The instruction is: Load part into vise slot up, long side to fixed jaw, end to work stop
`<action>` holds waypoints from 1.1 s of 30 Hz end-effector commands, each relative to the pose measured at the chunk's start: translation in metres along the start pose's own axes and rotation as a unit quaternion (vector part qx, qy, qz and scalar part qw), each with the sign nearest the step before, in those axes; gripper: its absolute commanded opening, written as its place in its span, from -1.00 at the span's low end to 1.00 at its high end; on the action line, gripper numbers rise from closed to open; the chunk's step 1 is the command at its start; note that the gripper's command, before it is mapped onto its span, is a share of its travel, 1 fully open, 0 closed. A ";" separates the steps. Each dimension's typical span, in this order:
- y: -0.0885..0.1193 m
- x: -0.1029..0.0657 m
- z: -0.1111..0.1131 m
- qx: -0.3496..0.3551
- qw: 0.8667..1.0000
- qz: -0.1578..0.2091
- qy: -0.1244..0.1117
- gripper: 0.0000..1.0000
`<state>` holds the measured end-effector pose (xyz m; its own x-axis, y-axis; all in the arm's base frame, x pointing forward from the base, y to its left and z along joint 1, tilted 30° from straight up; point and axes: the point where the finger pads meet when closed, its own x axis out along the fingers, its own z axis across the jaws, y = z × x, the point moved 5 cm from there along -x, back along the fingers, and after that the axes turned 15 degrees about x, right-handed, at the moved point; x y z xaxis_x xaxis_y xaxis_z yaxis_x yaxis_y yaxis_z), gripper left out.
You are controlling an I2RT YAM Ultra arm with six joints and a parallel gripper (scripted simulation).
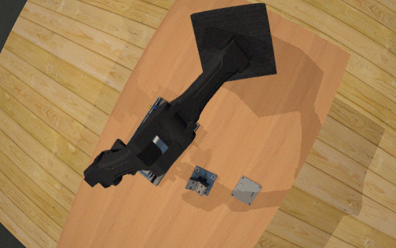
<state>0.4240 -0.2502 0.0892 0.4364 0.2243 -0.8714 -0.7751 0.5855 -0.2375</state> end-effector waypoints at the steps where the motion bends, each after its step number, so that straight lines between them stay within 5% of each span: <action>1: -0.012 -0.030 -0.001 -0.004 1.000 -0.029 -0.001 0.49; 3: -0.012 -0.030 -0.001 -0.004 1.000 -0.029 -0.001 0.49; 4: -0.012 -0.030 -0.001 -0.004 1.000 -0.029 -0.001 -1.00; 33: -0.013 -0.030 -0.001 -0.004 1.000 -0.031 -0.001 -1.00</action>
<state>0.4223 -0.2500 0.0904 0.4320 0.2282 -0.8725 -0.7774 0.5846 -0.2319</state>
